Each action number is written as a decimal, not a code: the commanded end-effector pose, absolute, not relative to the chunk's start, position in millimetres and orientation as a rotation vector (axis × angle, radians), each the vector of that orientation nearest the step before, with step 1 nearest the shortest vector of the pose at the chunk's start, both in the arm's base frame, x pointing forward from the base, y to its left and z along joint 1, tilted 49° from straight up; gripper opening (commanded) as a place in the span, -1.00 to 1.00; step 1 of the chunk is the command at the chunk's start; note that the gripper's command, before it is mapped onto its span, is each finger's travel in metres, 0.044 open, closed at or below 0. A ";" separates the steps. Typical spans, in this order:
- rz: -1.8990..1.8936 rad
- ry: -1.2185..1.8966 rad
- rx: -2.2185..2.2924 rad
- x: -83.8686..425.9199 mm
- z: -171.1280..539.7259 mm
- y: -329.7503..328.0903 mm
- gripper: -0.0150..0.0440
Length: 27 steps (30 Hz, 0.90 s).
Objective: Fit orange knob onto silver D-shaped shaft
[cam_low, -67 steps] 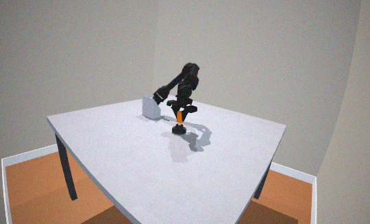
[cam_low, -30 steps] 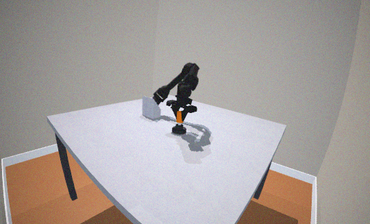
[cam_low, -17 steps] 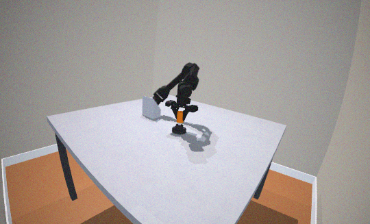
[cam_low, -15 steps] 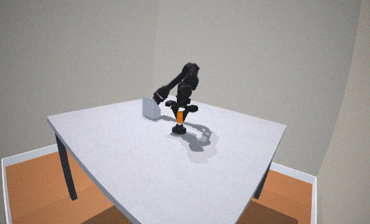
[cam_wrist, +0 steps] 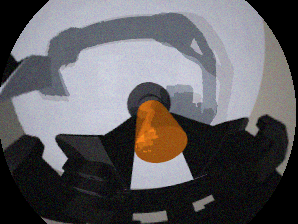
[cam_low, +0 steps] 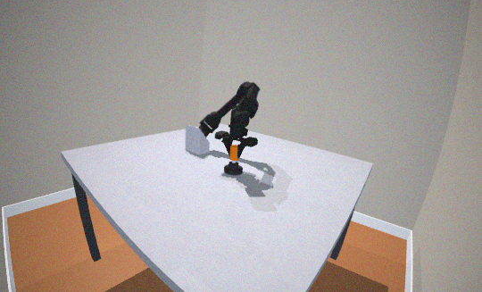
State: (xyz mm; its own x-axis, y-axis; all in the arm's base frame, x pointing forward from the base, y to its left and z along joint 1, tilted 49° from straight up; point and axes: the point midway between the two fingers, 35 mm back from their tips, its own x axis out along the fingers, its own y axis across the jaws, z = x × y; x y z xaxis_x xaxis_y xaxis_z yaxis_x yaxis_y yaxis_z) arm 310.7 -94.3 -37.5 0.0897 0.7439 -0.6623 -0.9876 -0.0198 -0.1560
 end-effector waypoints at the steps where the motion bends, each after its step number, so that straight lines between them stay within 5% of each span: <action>1: 1.452 0.444 -0.693 311.5 -38.5 -93.7 -0.49; 27: 1.512 0.294 -0.860 314.2 -36.4 -97.0 -0.49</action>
